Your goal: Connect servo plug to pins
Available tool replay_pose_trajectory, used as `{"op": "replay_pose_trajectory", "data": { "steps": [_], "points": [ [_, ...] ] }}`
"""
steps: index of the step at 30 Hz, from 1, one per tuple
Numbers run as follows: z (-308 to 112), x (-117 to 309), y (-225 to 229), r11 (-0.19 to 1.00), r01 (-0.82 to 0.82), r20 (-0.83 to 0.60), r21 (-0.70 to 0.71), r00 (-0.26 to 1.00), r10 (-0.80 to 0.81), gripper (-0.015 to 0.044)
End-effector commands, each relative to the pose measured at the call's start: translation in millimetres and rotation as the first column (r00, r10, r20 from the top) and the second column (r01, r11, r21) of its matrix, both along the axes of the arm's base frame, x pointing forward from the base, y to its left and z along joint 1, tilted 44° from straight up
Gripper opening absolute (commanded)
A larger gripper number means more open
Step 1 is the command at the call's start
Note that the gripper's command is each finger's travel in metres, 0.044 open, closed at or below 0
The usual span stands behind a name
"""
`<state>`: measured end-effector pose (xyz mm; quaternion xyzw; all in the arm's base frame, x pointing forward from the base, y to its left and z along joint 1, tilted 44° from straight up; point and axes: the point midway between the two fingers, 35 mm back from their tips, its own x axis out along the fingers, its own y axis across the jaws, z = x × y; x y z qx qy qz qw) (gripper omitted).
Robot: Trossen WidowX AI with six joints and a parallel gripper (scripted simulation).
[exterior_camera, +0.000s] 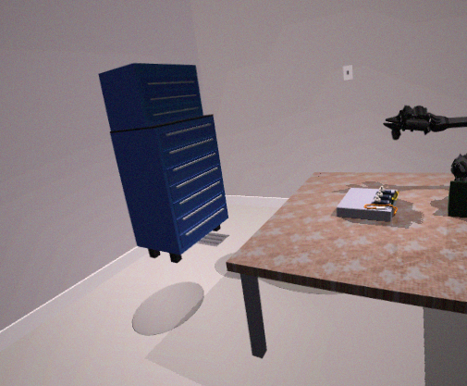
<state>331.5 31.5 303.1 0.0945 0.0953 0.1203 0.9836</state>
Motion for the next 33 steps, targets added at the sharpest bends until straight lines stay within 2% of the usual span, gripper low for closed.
{"op": "replay_pose_trajectory", "data": {
  "steps": [1,21,25,33],
  "points": [
    [2.2,-1.5,-4.7,0.999,0.035,0.04,-0.035,0.999,-0.034,0.0115],
    [23.7,-15.2,-30.2,0.957,0.253,0.257,-0.144,0.943,-0.211,0.0115],
    [11.6,-2.6,-30.3,0.954,0.26,0.19,-0.149,0.954,-0.231,0.0115],
    [-39.6,37.3,-23.8,0.951,0.255,-0.075,-0.177,0.959,-0.271,0.0115]
  ]
}}
